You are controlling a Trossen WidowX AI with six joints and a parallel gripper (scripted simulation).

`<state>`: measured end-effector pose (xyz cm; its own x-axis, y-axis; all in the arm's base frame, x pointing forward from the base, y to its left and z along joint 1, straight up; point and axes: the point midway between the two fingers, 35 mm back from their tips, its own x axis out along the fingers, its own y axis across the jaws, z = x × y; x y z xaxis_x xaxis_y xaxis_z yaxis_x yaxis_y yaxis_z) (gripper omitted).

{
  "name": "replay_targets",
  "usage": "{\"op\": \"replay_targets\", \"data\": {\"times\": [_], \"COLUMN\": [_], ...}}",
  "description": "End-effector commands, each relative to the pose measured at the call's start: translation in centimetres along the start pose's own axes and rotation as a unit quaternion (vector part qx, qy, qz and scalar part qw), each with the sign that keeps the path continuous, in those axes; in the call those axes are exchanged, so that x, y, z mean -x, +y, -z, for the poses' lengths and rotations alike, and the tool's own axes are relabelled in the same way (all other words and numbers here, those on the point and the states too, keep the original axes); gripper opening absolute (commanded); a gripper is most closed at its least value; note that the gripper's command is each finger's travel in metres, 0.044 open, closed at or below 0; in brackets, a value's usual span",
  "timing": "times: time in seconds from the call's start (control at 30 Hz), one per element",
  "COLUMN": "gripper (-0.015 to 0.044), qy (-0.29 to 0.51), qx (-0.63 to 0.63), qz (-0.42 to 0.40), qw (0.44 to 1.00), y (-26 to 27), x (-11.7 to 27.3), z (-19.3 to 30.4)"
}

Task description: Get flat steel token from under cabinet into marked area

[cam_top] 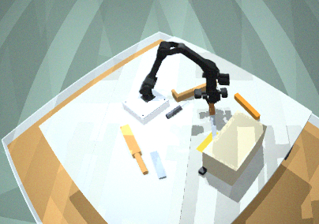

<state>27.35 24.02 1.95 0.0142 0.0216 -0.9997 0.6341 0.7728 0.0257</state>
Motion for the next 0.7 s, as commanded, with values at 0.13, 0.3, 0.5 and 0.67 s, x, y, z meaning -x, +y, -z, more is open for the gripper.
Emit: {"op": "replay_targets", "data": {"times": [0.13,0.3,0.5,0.67], "gripper": [0.0000,0.0000,0.0000,0.0000], "qy": [-0.004,-0.004,-0.005,-0.005], "qx": [0.001,0.001,0.001,0.001], "qz": [-0.005,-0.005,-0.005,-0.004], "qw": [1.000,1.000,1.000,1.000], "y": [-0.6,-1.0,-1.6,-2.1], "x": [0.3,0.3,0.3,0.3], "z": [-0.6,-1.0,-1.4,-1.8]}}
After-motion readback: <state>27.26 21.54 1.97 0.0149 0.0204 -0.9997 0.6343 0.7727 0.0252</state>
